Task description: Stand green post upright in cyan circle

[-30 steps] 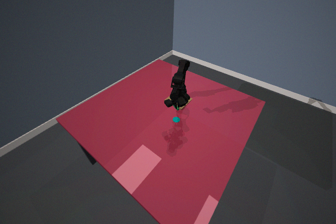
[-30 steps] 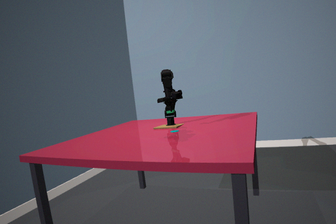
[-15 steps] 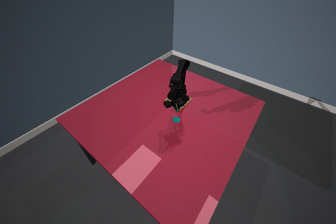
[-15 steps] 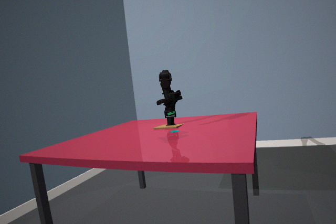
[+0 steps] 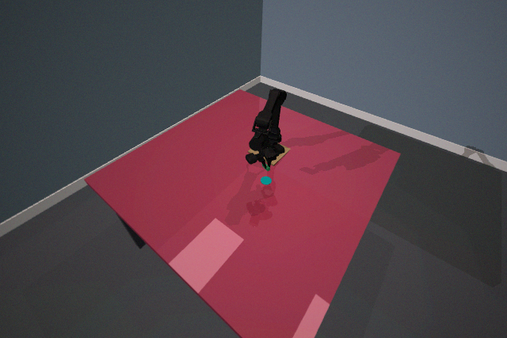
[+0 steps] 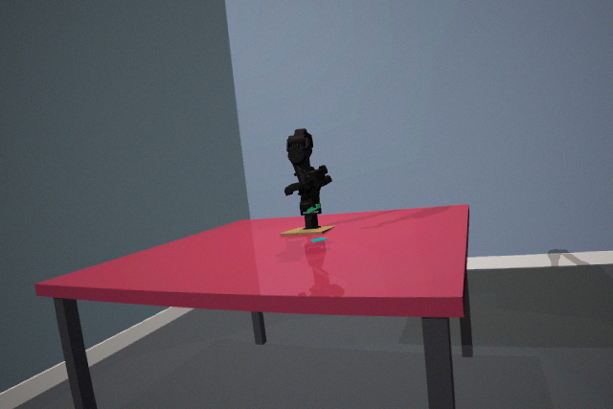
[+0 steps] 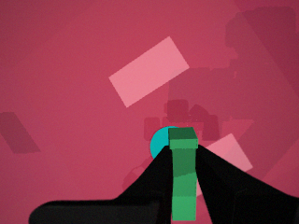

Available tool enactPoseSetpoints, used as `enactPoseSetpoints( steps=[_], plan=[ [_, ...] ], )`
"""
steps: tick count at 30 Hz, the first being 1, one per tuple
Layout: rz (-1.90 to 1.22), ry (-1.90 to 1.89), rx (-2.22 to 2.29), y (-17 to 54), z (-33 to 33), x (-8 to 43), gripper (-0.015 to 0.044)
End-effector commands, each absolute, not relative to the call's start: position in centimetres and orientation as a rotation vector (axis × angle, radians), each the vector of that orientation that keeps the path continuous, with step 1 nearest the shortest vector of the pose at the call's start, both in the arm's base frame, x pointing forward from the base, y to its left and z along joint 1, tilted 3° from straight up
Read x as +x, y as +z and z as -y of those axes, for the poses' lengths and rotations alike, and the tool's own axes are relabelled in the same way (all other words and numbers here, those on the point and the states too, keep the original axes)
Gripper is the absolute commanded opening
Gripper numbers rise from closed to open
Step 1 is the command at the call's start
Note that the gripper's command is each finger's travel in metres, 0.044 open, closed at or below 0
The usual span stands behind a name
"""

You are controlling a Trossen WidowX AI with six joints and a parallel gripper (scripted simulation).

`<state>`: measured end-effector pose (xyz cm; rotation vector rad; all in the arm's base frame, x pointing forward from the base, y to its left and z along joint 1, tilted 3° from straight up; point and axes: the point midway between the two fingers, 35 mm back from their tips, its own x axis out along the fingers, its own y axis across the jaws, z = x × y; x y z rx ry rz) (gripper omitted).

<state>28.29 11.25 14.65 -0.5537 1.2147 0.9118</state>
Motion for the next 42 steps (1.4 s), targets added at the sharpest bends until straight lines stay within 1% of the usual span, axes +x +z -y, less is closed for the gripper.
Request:
enactPoseSetpoints(
  steps=[1,42],
  plan=[
    [-1.193,0.912,-0.524,14.6,-11.3,28.4,0.0023],
    [-0.958,0.939,-0.304,13.9,-11.1,29.9,0.0023]
  ],
)
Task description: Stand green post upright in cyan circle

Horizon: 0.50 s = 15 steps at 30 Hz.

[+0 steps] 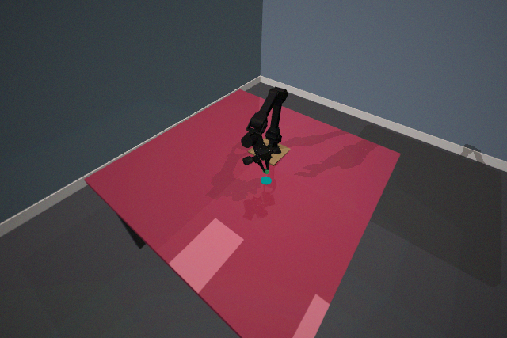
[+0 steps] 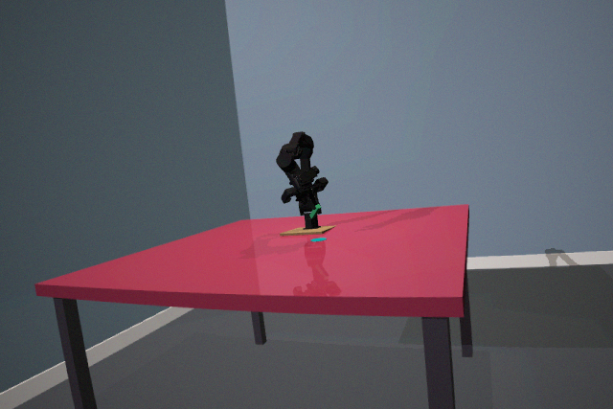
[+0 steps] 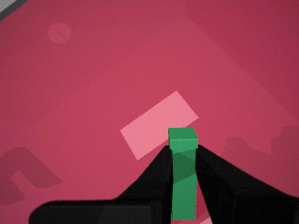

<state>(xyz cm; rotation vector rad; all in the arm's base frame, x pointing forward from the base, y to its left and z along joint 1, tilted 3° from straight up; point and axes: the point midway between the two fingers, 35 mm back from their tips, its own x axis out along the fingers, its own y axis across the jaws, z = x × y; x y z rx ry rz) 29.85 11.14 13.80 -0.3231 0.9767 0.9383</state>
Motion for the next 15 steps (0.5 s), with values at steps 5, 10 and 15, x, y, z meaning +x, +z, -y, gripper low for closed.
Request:
enactPoseSetpoints(
  steps=[5,10,15],
  plan=[
    [-0.928,0.942,-0.282,13.84,-11.02,29.99,0.0023],
    [-0.898,0.946,-0.26,13.83,-10.94,30.09,0.0023],
    [-0.867,0.95,-0.24,13.85,-10.85,30.18,0.0023]
  ],
)
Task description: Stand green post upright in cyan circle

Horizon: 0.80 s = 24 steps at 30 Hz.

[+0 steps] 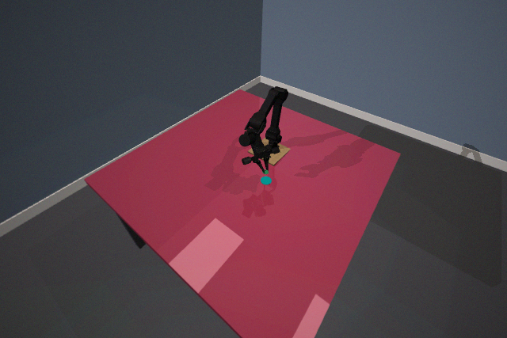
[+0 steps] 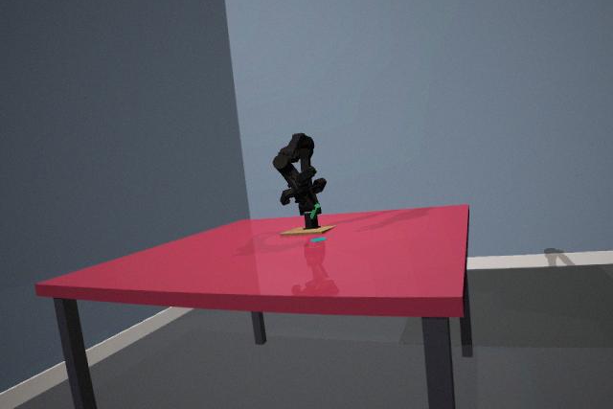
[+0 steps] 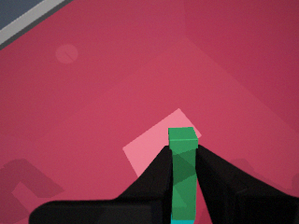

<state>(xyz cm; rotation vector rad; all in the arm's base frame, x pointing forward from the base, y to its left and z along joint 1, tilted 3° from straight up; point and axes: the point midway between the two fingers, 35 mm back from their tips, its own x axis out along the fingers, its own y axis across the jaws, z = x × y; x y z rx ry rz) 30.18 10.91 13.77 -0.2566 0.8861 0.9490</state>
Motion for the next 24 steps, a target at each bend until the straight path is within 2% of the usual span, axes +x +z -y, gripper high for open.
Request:
enactPoseSetpoints(
  steps=[1,24],
  plan=[
    [-0.861,0.951,-0.236,13.85,-10.83,30.19,0.0023],
    [-0.719,0.97,-0.154,14.05,-10.29,30.3,0.0023]
  ],
)
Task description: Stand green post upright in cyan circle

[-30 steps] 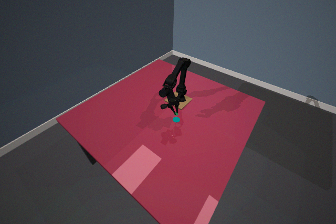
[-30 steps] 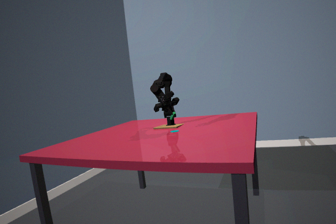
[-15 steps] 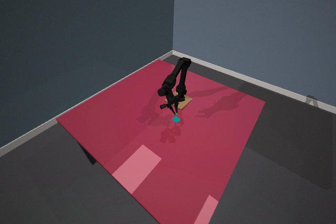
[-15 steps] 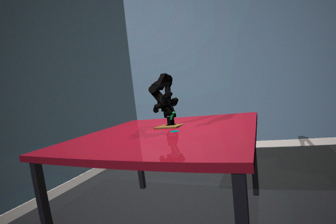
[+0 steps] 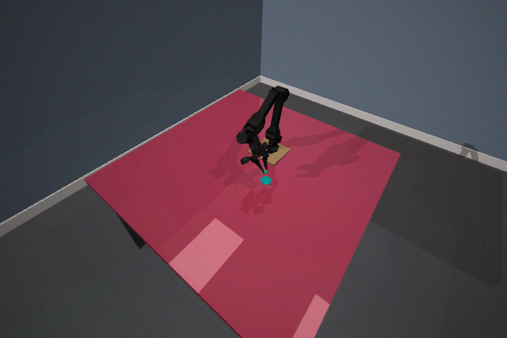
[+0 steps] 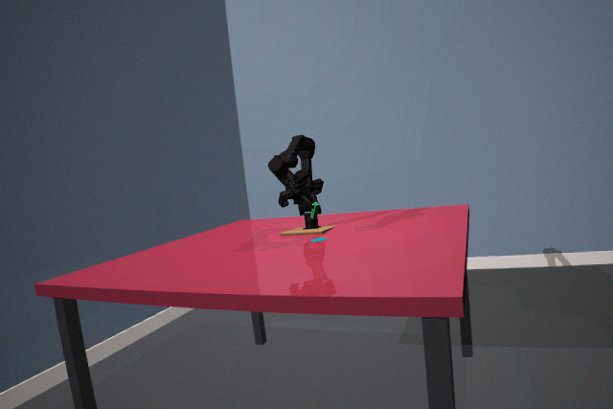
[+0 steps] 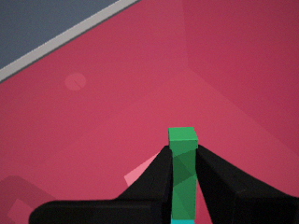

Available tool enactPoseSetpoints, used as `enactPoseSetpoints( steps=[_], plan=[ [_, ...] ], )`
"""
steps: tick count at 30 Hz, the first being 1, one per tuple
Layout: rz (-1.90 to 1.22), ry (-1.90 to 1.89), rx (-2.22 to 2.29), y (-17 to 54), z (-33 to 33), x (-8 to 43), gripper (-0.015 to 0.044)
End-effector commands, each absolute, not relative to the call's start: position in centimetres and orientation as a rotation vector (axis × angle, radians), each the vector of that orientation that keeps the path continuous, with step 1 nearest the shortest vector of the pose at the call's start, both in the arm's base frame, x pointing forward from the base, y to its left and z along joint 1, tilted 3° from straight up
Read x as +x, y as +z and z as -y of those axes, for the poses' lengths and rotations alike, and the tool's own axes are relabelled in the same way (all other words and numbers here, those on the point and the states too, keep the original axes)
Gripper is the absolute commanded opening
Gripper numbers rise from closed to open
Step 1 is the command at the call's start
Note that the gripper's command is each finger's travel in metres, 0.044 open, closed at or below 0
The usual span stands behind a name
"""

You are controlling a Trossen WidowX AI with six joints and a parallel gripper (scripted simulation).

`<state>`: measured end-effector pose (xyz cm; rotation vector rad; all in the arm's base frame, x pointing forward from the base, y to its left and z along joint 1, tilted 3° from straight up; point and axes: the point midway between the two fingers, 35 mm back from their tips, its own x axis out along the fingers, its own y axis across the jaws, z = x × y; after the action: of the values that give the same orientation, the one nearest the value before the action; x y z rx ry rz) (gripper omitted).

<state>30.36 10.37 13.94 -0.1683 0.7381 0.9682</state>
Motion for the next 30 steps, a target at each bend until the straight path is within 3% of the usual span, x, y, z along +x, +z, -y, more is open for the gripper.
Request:
enactPoseSetpoints(
  steps=[1,30],
  plan=[
    [-0.713,0.971,-0.151,14.06,-10.26,30.29,0.0023],
    [-0.532,1.0,-0.078,14.53,-9.4,29.72,0.0023]
  ],
)
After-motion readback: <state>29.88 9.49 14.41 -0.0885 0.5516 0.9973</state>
